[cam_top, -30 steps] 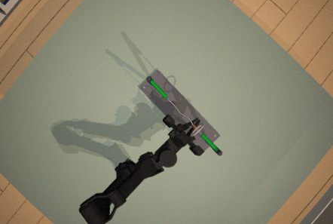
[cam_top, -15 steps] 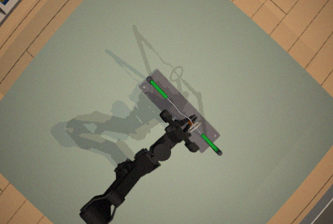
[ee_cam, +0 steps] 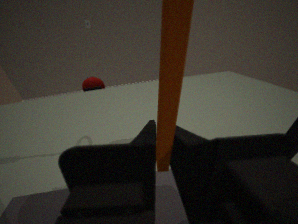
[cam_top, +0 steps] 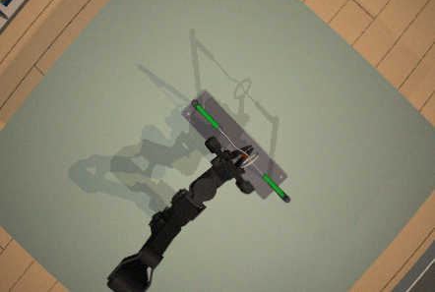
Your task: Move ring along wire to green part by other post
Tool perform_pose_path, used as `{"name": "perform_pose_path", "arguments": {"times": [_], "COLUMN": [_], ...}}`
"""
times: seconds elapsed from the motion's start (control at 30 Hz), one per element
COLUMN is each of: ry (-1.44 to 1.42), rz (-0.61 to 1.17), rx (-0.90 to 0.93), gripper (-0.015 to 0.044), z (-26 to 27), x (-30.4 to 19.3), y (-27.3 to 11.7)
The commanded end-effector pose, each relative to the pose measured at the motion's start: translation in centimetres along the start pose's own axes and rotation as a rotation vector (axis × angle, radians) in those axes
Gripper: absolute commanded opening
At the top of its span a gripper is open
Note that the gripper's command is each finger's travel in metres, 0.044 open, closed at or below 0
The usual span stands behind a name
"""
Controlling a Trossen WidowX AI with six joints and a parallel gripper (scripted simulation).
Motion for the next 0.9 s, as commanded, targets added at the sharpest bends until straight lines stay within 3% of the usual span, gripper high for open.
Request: {"name": "perform_pose_path", "arguments": {"times": [0.0,0.87], "ry": [-0.01,-0.265], "rz": [-0.006,0.01], "rx": [0.001,0.25], "gripper": [-0.015,-0.015], "z": [0.2,-1.0], "x": [0.3,0.5], "y": [0.1,0.3]}}
Point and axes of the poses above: the point midway between the two fingers, 35 mm back from their tips, its own y axis out along the fingers, its own z axis across the jaws, x = y × z, the point moved 5 cm from there along -y, back along the fingers, and after that the axes turned 3 degrees about y, right-handed, at the moved point
